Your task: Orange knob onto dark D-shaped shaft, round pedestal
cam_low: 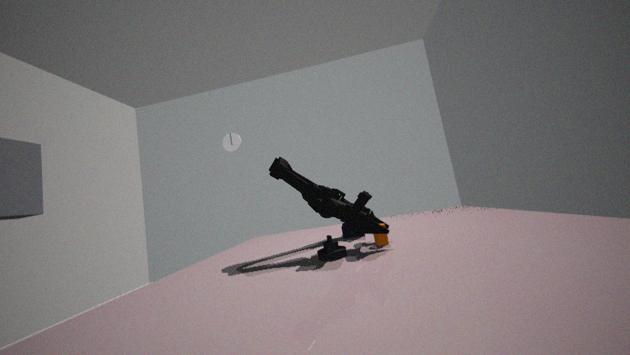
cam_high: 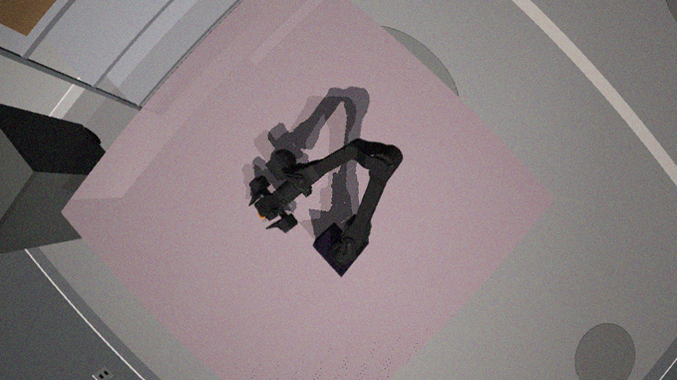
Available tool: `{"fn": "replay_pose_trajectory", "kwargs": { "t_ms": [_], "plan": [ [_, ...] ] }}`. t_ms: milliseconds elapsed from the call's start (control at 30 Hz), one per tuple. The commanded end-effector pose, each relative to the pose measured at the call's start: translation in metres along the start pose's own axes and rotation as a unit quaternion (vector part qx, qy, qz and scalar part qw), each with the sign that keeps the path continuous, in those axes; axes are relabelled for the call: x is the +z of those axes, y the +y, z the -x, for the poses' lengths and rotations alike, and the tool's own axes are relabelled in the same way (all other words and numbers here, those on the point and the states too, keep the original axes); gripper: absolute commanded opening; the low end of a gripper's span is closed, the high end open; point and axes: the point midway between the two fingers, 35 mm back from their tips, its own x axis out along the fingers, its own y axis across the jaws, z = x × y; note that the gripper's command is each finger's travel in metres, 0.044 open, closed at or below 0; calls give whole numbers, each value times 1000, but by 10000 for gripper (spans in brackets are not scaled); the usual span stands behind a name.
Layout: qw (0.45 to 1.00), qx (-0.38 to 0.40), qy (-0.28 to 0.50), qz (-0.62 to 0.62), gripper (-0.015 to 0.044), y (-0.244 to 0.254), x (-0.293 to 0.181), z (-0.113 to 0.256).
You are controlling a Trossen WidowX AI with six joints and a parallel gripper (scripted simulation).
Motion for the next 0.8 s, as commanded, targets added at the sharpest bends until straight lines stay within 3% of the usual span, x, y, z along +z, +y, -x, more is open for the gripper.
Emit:
{"fn": "replay_pose_trajectory", "kwargs": {
  "t_ms": [0, 167, 367, 567, 767],
  "plan": [
    [1000, 0, 0, -1, 440, -2, 9, 5],
    [1000, -1, -2, -1, 440, -1, 68, 39],
    [1000, 12, 20, -11, 440, 0, 71, 37],
    [964, 67, 252, -58, 440, 10, 73, 30],
    [879, 12, 476, -10, 440, 3, 88, 46]
  ]
}}
